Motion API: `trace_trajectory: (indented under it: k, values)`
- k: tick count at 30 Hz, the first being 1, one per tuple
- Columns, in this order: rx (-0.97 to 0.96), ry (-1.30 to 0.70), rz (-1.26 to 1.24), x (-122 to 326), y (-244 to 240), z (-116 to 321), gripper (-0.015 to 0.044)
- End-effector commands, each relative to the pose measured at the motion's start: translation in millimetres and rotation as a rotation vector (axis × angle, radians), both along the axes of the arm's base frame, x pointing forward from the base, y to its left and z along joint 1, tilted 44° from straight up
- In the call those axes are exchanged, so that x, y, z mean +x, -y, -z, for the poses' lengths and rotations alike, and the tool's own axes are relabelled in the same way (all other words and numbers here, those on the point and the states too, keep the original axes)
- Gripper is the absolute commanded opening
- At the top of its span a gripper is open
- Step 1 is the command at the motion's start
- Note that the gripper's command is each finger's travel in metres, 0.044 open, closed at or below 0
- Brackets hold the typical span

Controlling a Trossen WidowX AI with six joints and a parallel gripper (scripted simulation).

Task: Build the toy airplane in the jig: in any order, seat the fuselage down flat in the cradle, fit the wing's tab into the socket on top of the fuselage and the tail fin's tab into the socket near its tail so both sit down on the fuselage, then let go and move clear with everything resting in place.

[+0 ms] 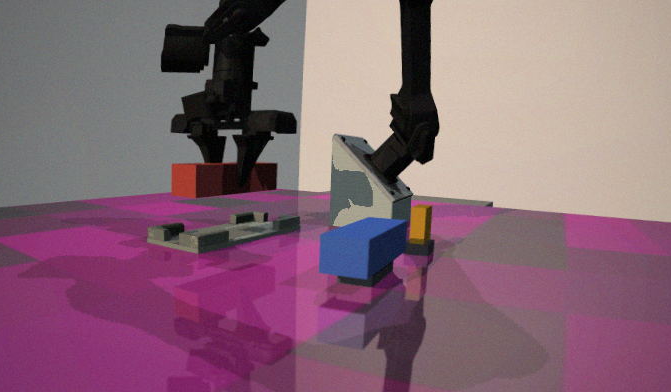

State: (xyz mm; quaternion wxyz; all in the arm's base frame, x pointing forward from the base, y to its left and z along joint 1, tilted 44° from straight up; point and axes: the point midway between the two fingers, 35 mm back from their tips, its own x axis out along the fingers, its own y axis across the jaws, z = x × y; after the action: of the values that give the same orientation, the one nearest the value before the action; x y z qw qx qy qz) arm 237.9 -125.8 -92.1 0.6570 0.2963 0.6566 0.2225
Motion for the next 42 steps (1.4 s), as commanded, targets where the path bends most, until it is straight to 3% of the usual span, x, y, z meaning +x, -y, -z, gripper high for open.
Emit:
trace_trajectory:
  k: [1,27,32,37,42]
  values:
    - [0.003,-0.005,-0.003,-1.3,-5.1,4.6,0.0197]
    - [0.004,-0.004,-0.003,-1.5,-28.0,28.9,0.0197]
    - [-0.002,0.0,-0.007,-0.3,-25.3,28.1,0.0163]
    - [-0.002,0.0,-0.007,-0.3,-25.3,28.1,0.0032]
    - [-0.002,0.0,-0.007,-0.3,-25.3,28.1,0.0163]
